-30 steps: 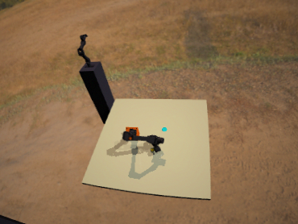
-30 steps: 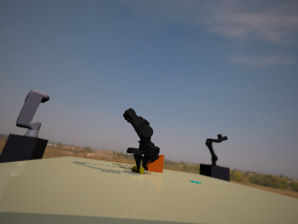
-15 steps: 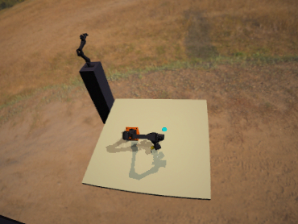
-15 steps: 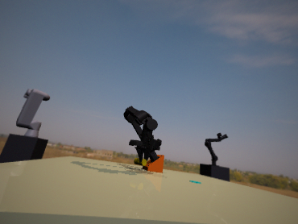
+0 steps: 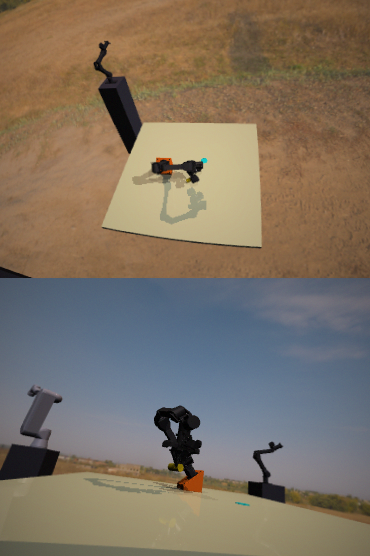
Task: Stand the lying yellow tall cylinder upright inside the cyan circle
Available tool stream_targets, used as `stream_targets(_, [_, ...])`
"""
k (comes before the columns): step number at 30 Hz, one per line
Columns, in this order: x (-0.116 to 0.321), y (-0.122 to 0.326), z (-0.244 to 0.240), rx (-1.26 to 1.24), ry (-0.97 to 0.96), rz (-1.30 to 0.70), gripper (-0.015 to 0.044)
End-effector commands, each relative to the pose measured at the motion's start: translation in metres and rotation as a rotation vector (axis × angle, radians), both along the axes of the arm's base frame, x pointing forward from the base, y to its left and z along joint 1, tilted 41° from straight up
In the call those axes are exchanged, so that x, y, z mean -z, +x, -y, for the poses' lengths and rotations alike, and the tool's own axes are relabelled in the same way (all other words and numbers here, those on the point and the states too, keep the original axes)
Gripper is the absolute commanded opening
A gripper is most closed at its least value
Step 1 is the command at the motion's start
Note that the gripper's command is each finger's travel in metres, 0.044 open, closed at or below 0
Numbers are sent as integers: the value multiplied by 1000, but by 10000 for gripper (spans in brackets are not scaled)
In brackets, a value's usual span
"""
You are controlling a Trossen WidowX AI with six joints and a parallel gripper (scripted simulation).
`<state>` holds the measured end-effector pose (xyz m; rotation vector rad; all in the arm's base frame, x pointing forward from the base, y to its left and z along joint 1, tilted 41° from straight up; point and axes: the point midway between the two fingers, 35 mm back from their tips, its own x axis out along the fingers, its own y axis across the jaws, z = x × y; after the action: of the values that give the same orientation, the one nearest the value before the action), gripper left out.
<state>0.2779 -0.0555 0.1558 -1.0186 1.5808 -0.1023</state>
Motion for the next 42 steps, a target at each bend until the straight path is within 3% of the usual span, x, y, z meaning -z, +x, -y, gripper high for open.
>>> stream_targets(1, [-11, -2, -6, 5, -6, 10, 105])
stream_targets(42, [28, 45, -92, -186, 6, -143, 105])
